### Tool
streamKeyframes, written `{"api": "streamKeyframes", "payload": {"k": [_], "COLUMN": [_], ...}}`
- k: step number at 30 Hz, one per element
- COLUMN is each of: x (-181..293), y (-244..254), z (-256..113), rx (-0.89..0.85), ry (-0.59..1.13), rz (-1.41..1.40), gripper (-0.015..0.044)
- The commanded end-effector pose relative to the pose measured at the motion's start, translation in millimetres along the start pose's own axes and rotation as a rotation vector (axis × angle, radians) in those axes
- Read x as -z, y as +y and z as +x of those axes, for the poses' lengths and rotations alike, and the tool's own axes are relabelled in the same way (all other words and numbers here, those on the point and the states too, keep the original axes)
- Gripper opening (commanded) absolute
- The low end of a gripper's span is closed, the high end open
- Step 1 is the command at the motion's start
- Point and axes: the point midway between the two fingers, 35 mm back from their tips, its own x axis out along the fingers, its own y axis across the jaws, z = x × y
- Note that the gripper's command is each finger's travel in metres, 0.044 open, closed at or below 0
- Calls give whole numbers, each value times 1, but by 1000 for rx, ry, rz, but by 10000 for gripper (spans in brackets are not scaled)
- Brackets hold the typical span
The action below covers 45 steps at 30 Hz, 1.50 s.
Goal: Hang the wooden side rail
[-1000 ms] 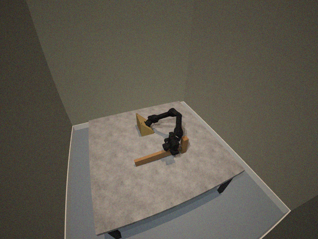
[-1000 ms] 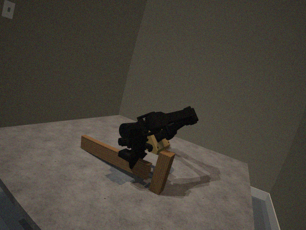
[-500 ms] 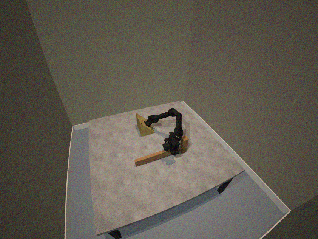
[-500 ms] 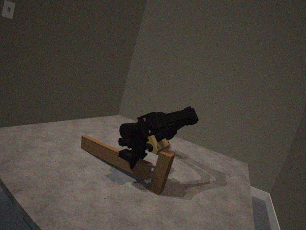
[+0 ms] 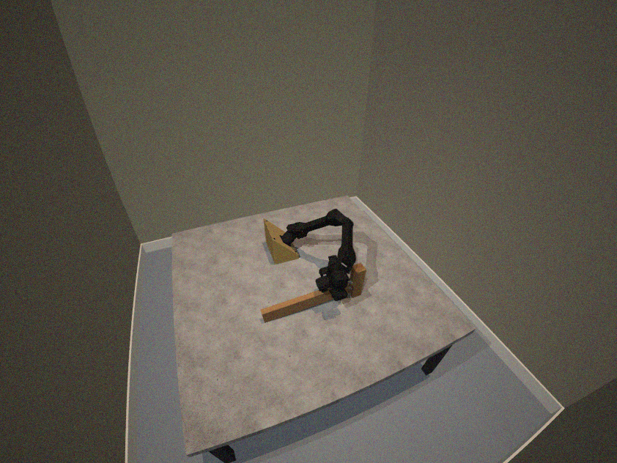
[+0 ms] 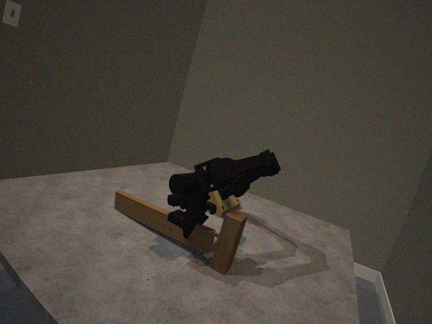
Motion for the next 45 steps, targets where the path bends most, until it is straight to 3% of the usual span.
{"api": "streamKeyframes", "payload": {"k": [1, 45], "x": [3, 8], "y": [1, 1], "z": [-4, -4], "rx": [-10, -10], "ry": [-1, -1], "rz": [1, 1], "gripper": [0, 0]}}
